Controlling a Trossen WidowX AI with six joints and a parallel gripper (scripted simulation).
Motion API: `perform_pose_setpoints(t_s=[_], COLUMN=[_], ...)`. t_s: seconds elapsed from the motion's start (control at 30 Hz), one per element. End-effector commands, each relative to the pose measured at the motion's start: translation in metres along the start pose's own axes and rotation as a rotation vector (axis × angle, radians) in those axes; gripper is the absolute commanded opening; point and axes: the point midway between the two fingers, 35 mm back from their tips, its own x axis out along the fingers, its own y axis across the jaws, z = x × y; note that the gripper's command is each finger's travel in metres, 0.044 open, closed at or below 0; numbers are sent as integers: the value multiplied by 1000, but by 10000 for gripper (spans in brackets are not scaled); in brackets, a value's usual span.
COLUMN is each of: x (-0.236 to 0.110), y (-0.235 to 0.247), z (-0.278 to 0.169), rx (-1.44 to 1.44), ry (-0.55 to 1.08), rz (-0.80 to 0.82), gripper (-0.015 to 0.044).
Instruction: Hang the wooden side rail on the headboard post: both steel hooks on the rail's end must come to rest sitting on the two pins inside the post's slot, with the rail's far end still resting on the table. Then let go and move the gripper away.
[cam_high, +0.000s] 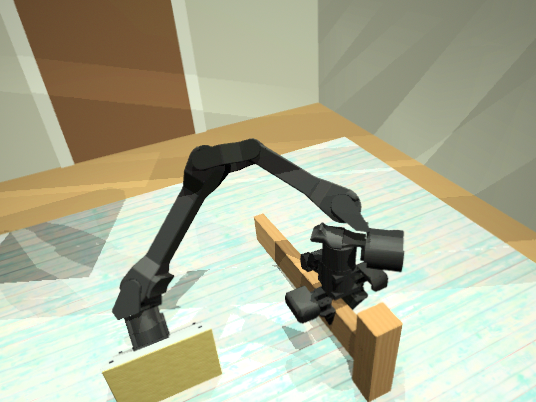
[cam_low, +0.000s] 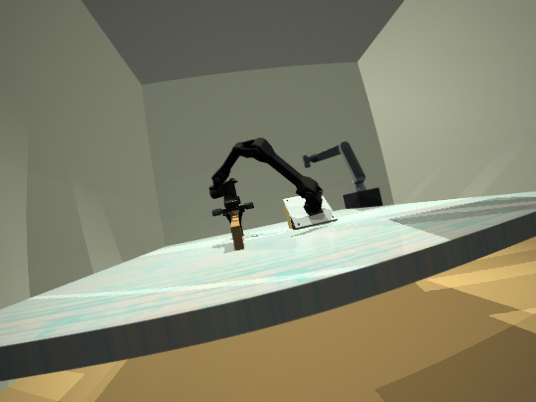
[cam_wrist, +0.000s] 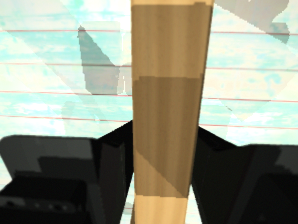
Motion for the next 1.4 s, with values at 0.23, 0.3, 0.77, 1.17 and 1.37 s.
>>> perform_pose_setpoints(t_s=[0.23, 0.3, 0.77, 1.17, 1.37], x=[-3, -4, -4, -3, -4], y=[0, 0, 1, 0, 0], z=[-4, -4, -6, -7, -8], rx=[-2, -2, -2, -2, -2], ry=[6, 6, 6, 6, 6], rz=[-7, -7, -7, -7, -7], gripper=[0, 0, 0, 0, 0])
